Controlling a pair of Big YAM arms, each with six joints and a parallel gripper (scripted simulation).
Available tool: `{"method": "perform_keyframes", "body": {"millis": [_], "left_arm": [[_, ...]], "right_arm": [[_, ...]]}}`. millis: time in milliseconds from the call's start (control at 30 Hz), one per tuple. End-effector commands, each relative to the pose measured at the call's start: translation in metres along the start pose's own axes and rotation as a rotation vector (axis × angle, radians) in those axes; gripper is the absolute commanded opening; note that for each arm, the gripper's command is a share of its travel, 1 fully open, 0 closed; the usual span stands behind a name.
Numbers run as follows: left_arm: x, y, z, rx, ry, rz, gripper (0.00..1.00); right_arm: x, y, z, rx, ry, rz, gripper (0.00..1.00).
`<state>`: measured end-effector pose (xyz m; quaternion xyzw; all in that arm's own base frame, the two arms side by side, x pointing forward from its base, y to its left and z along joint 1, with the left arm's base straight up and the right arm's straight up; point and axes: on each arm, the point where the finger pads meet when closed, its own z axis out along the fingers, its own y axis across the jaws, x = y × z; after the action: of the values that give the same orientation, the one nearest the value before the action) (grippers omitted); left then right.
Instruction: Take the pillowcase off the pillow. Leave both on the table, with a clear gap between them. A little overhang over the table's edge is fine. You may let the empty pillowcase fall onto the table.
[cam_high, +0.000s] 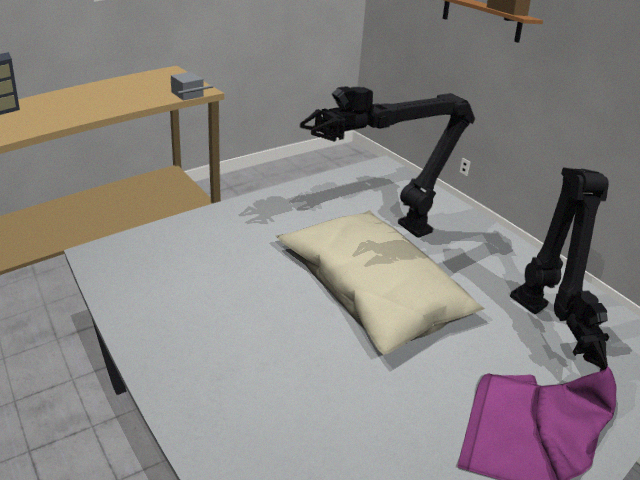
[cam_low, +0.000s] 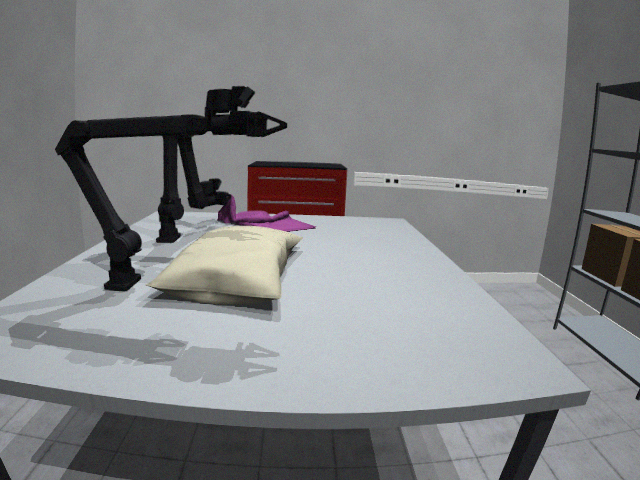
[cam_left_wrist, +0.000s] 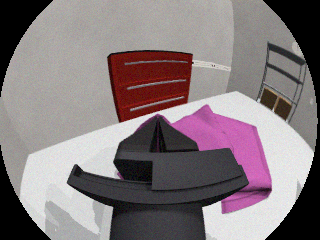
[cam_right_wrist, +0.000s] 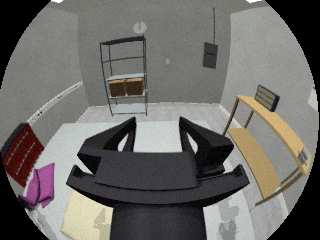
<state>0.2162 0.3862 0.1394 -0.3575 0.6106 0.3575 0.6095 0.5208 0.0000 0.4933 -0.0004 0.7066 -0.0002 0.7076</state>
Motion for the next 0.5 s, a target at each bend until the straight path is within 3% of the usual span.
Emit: {"method": "perform_keyframes", "body": {"millis": [0,467], "left_arm": [[-0.0165,0.0031,0.0123,-0.008,-0.043,-0.004,0.02],[-0.0188,0.0031,0.0122,-0.008,-0.053,-0.004,0.03]], "right_arm": [[-0.0174,-0.0043,0.0001,0.007,-0.026,-0.011,0.6],[-0.0174,-0.0043,0.0001,0.007,-0.026,-0.011,0.6]]}}
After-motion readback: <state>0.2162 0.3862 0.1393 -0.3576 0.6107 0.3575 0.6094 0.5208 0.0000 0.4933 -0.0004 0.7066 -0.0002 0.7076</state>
